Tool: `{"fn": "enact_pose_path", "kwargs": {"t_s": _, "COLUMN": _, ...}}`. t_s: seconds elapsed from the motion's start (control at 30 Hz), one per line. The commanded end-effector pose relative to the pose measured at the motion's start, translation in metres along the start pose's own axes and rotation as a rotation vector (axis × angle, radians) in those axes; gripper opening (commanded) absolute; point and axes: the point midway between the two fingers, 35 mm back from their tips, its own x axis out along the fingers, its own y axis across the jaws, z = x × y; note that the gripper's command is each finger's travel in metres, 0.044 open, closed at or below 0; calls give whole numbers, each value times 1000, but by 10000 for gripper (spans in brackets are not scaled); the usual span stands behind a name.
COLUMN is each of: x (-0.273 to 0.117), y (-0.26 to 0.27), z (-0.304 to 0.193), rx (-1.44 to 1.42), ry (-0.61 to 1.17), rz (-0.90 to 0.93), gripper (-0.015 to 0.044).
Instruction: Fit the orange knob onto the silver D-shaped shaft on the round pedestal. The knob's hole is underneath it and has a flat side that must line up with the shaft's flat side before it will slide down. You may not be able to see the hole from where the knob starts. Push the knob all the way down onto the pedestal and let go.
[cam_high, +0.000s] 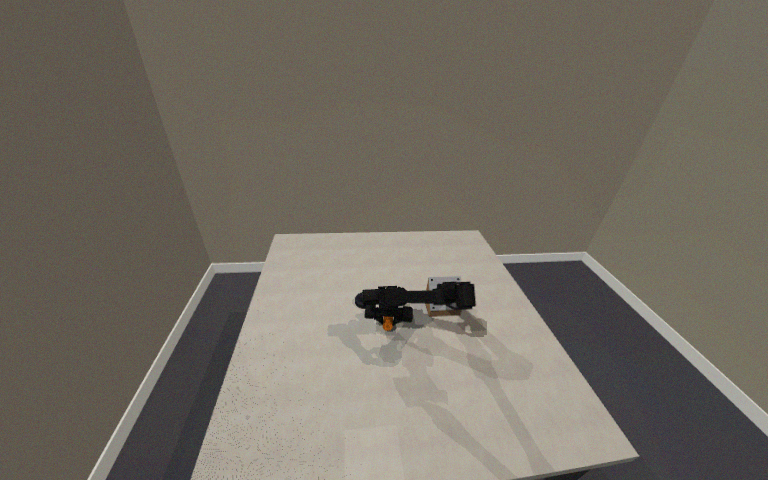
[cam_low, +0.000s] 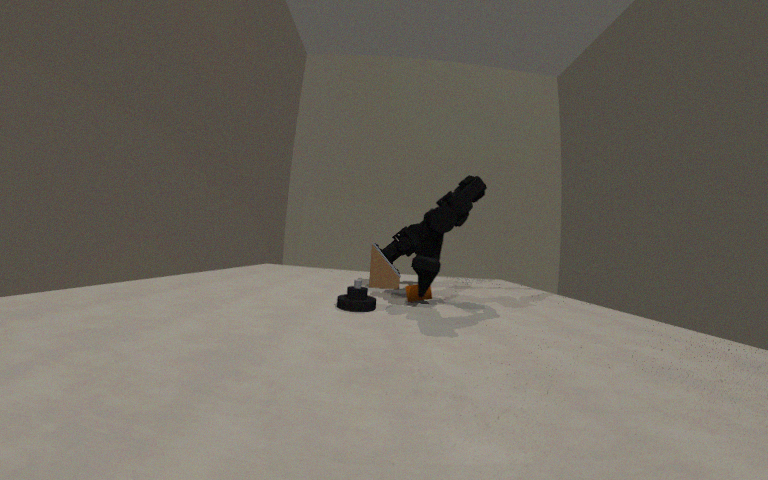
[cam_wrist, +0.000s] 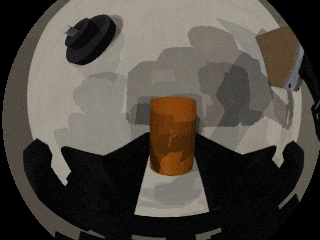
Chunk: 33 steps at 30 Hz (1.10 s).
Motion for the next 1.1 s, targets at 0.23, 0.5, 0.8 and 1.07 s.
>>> {"fn": "enact_pose_path", "kwargs": {"t_s": 0.23, "x": -4, "y": 0, "z": 12, "rx": -2, "ry": 198, "rz": 2, "gripper": 179}}
{"fn": "enact_pose_path", "kwargs": {"t_s": 0.5, "x": -6, "y": 0, "z": 21, "rx": -2, "ry": 336, "rz": 2, "gripper": 179}}
{"fn": "enact_pose_path", "kwargs": {"t_s": 0.8, "x": -6, "y": 0, "z": 31, "rx": -2, "ry": 492, "rz": 2, "gripper": 179}}
{"fn": "enact_pose_path", "kwargs": {"t_s": 1.07, "x": -5, "y": -1, "z": 40, "rx": -3, "ry": 632, "rz": 2, "gripper": 179}}
